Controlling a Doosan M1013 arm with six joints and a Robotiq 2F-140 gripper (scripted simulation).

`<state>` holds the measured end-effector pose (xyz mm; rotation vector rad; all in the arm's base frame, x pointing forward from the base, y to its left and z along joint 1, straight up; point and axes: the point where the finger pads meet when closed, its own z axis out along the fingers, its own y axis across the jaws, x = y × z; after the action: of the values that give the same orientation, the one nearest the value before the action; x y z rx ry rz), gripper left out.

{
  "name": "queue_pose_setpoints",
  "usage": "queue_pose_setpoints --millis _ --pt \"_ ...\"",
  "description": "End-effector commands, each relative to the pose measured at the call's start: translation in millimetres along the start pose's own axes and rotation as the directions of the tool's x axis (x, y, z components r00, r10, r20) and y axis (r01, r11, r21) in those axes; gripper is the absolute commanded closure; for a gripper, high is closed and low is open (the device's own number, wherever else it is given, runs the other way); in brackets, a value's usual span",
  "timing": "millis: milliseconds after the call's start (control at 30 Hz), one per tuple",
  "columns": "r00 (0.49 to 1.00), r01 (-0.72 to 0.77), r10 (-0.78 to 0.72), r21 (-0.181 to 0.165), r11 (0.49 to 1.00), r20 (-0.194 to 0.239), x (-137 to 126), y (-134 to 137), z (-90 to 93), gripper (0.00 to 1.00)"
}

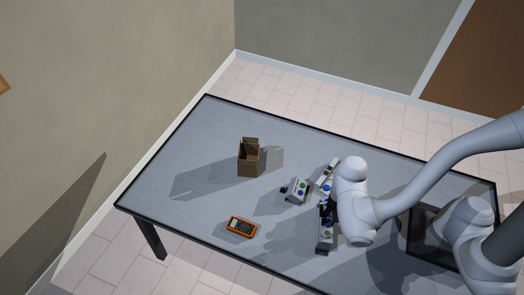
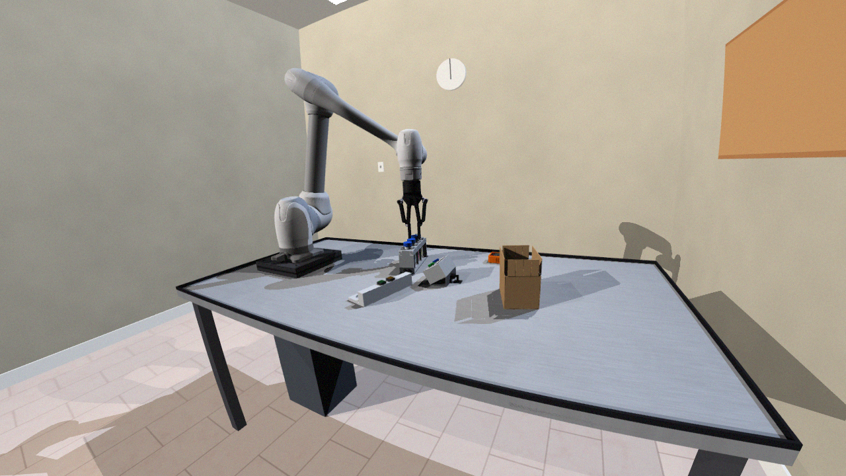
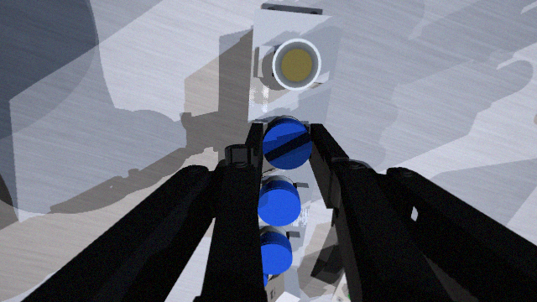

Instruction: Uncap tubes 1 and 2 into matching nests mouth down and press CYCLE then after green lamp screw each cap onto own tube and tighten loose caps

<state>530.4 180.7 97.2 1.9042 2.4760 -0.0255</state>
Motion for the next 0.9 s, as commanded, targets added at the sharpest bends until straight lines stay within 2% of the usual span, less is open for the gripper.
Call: queue_pose_setpoints --millis 0,167,367,400,800,867 --pt "0.981 0.192 -0.192 -0.003 0.981 -0.025 -0.1 0.4 -0.7 0.7" --pt "0.904 0.426 -0.426 -0.009 0.905 -0.023 -0.1 0.4 -0.8 0.7" --pt "0.904 0.426 -0.426 -0.009 0.905 -0.023 -0.1 0.4 -0.8 0.7" --pt "0.904 0.426 -0.426 -0.009 0.905 -0.023 -0.1 0.4 -0.5 0.59" --pt "0.904 0.426 -0.426 -0.009 0.905 -0.023 0.0 0.4 -0.5 0.59" --pt "0.963 0.27 -0.27 -0.005 0.963 -0.024 -0.1 0.4 -0.5 0.59"
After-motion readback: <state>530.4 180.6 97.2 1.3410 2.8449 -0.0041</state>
